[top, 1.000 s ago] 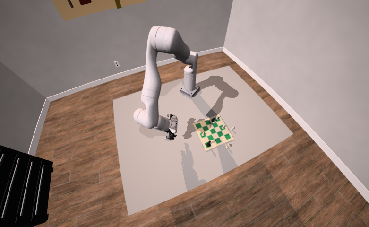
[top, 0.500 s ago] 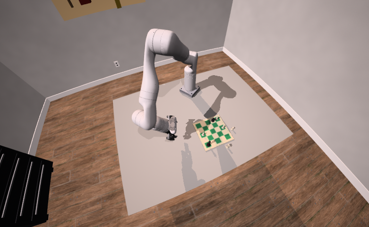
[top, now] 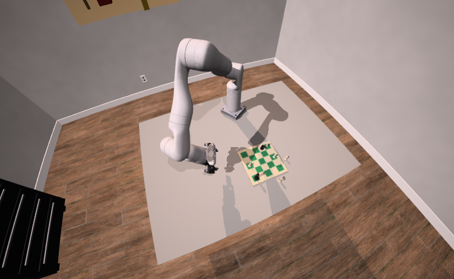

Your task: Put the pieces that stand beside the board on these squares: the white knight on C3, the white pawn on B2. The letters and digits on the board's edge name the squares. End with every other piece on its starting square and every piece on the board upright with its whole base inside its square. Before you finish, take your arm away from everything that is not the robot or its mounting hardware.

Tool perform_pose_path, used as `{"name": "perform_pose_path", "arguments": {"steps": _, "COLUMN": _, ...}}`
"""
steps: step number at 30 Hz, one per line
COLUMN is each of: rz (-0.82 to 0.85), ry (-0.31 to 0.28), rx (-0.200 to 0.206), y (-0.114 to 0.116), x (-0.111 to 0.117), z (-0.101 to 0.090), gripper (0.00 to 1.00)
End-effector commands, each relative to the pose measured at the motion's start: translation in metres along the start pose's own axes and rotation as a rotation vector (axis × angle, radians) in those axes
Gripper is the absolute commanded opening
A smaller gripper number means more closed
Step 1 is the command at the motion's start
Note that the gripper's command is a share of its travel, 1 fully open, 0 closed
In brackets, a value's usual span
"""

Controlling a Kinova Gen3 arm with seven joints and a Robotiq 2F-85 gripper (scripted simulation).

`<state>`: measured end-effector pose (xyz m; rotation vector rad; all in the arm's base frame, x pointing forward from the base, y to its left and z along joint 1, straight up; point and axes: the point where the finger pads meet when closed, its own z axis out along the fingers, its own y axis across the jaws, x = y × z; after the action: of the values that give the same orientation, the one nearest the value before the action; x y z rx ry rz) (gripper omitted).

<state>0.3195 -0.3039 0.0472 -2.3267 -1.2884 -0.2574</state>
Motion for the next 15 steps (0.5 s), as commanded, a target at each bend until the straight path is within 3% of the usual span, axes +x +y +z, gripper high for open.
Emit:
{"name": "perform_pose_path", "arguments": {"steps": 1, "rz": -0.025, "ry": 0.025, "rx": -0.002, "y": 0.0035, "x": 0.0009, "z": 0.0007, "gripper": 1.0}}
{"name": "perform_pose_path", "arguments": {"steps": 15, "rz": -0.05, "ry": 0.049, "rx": -0.001, "y": 0.007, "x": 0.0019, "z": 0.0022, "gripper": 1.0}}
